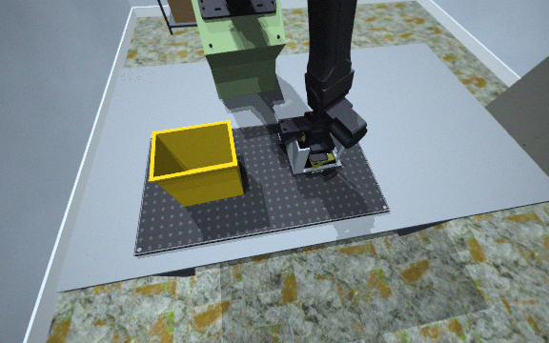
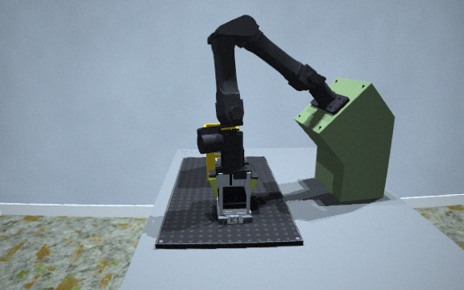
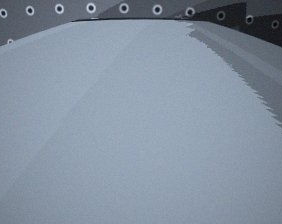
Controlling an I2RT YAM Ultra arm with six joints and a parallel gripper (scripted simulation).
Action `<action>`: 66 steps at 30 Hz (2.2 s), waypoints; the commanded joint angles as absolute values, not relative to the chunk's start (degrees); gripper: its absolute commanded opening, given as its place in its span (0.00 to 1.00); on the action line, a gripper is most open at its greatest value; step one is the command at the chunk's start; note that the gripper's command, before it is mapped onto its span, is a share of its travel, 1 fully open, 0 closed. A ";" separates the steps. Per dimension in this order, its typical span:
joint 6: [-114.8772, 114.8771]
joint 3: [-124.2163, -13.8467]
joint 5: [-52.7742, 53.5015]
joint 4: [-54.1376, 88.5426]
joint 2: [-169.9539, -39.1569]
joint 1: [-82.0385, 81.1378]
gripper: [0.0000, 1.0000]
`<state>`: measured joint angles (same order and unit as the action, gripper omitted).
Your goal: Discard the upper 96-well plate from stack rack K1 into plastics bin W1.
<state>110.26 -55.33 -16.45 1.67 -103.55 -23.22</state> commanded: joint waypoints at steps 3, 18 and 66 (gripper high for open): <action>109.81 -55.64 -15.05 0.79 -103.65 -23.13 1.00; 109.81 -55.64 -15.05 0.79 -103.65 -23.13 0.00; 109.81 -55.64 -15.05 0.79 -103.65 -23.13 0.00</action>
<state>110.26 -55.44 -16.47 1.50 -103.55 -23.18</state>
